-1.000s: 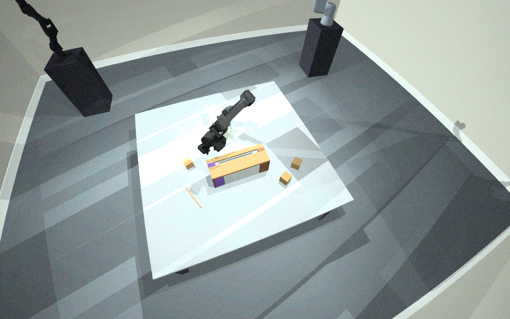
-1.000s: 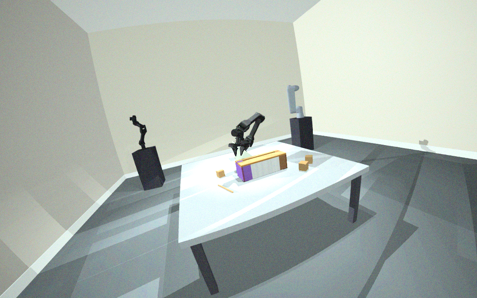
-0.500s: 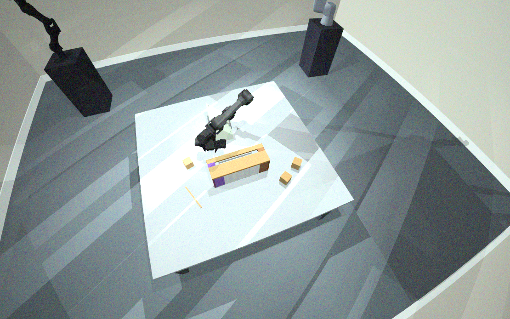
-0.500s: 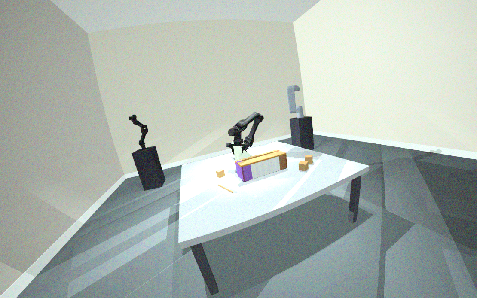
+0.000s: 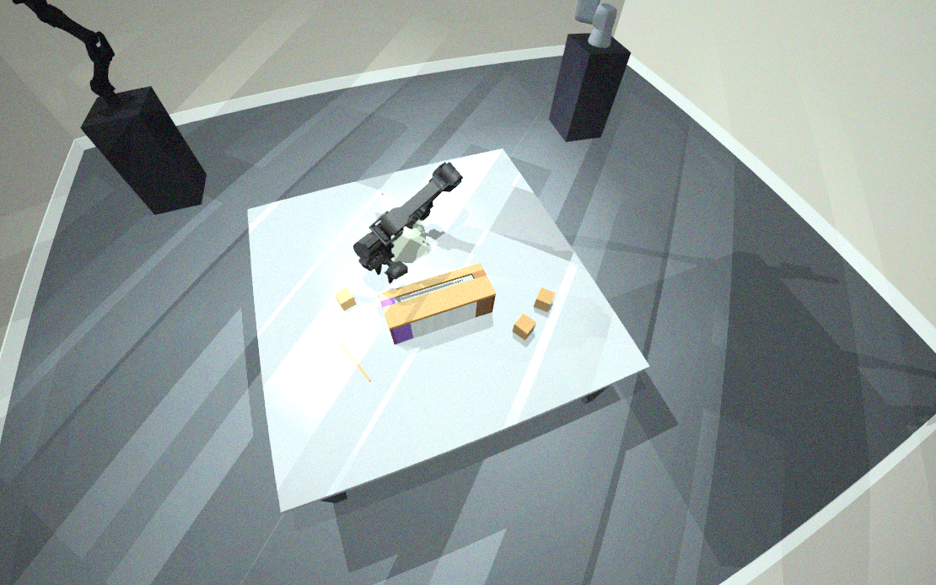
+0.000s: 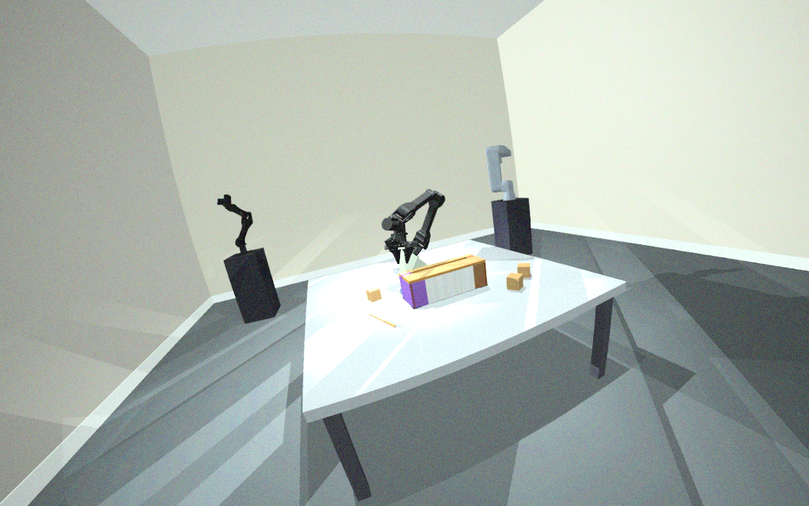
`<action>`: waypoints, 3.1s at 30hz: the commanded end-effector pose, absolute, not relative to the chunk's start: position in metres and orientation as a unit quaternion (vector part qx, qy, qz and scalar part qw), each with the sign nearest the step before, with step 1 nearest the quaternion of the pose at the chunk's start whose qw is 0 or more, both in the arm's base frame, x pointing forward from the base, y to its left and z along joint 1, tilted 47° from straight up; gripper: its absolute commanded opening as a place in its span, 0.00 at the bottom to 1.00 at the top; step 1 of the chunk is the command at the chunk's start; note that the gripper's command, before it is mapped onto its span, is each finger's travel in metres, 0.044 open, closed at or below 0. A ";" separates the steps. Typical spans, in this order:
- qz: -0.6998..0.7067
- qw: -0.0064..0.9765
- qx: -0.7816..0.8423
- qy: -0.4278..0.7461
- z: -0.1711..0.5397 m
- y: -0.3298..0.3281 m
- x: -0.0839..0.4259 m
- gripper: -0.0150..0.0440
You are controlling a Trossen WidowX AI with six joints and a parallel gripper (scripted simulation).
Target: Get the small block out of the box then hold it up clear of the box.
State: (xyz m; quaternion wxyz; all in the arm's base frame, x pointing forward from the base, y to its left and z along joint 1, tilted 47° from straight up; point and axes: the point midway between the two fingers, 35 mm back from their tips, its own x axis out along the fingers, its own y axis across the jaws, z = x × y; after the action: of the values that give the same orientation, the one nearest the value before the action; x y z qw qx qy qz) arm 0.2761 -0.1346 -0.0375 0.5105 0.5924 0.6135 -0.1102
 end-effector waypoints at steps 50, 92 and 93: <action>-0.481 -0.307 0.782 0.250 -0.100 -0.096 0.274 0.74; -0.480 -0.309 0.782 0.252 -0.148 -0.041 0.271 0.74; -0.480 -0.309 0.782 0.252 -0.149 -0.040 0.271 0.74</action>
State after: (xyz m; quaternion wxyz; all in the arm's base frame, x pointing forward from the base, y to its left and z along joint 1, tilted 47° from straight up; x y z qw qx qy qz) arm 0.2742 -0.0474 -0.1438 -0.3013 0.7859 0.2509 -0.4782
